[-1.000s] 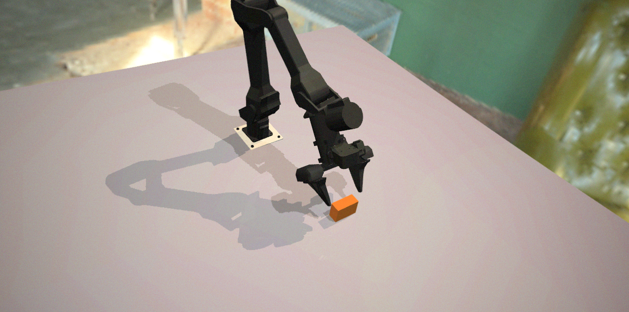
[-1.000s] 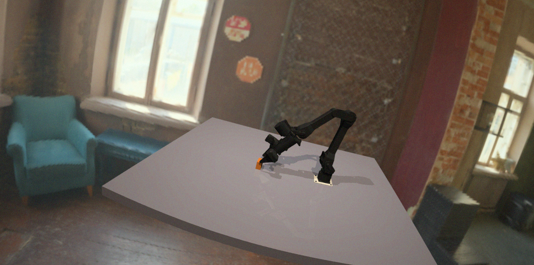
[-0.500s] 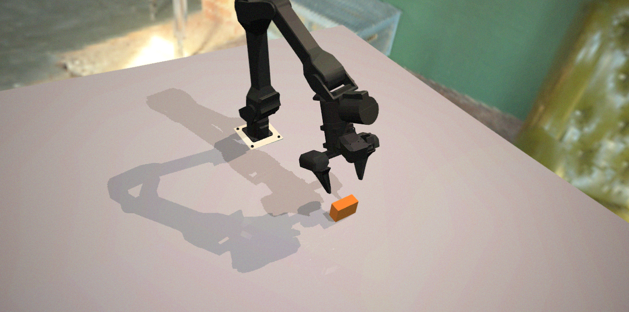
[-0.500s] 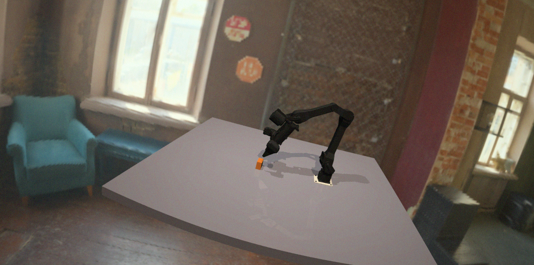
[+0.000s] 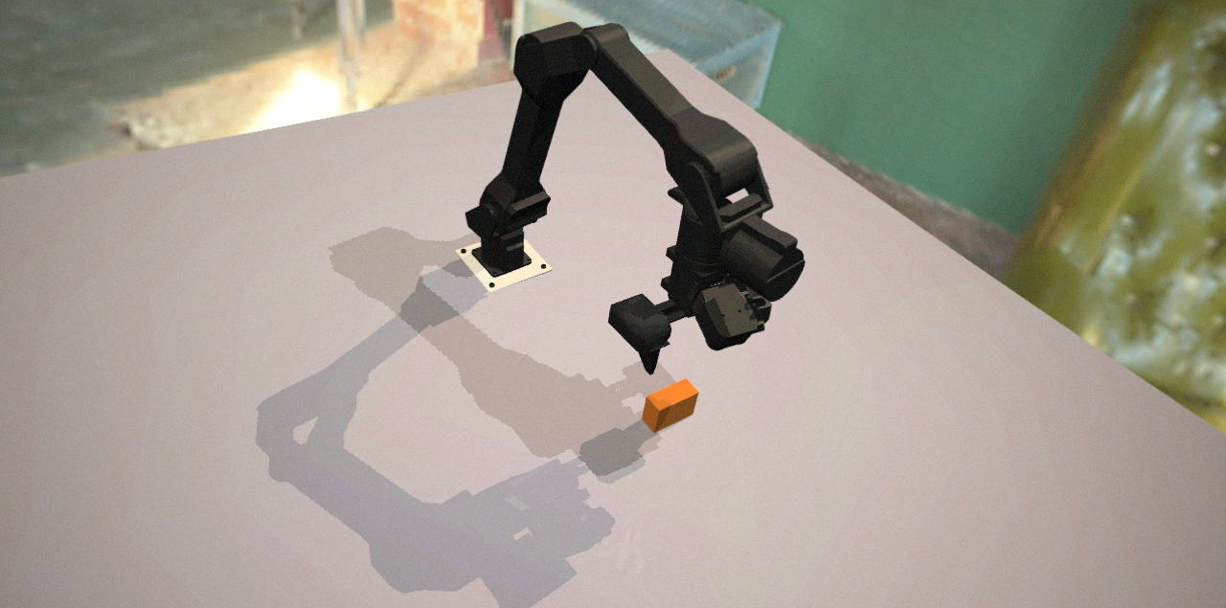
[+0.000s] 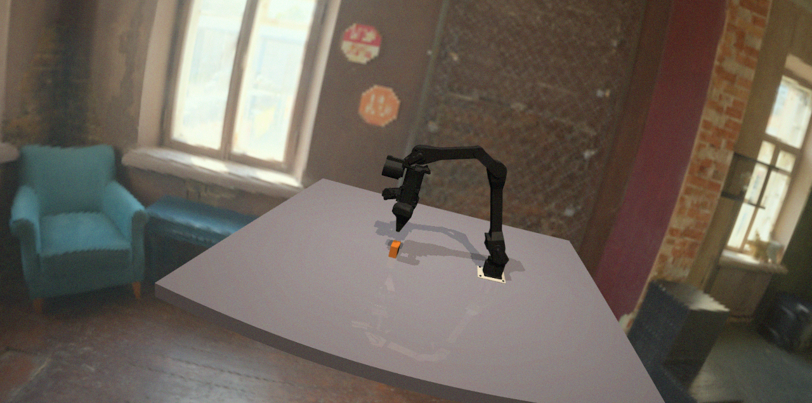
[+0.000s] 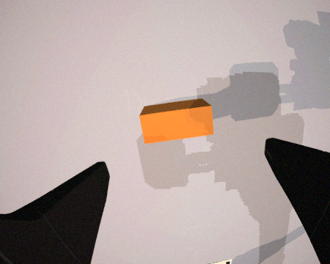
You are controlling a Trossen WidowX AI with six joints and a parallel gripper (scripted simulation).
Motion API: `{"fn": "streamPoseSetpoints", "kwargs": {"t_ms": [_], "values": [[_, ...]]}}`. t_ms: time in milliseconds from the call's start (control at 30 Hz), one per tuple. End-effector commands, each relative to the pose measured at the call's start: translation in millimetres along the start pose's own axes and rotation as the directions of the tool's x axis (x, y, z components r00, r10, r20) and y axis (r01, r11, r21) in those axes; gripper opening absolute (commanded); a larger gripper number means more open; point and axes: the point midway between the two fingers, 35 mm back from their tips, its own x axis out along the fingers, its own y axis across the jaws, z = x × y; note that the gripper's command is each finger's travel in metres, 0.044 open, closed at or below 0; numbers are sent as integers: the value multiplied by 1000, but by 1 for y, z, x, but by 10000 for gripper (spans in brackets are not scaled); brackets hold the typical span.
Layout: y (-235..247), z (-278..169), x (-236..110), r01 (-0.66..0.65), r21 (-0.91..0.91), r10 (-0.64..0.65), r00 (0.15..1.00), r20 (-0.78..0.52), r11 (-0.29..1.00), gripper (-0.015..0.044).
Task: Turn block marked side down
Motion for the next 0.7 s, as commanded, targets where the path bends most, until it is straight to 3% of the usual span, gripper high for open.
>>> {"fn": "streamPoseSetpoints", "kwargs": {"t_ms": [0, 200, 667], "values": [[0, 1, -4, -6, 2, 6, 999, -43, 1000, 440], [0, 0, 29, -6, 2, 6, 999, -43, 1000, 440], [0, -1, 50, -6, 2, 6, 999, -43, 1000, 440]]}}
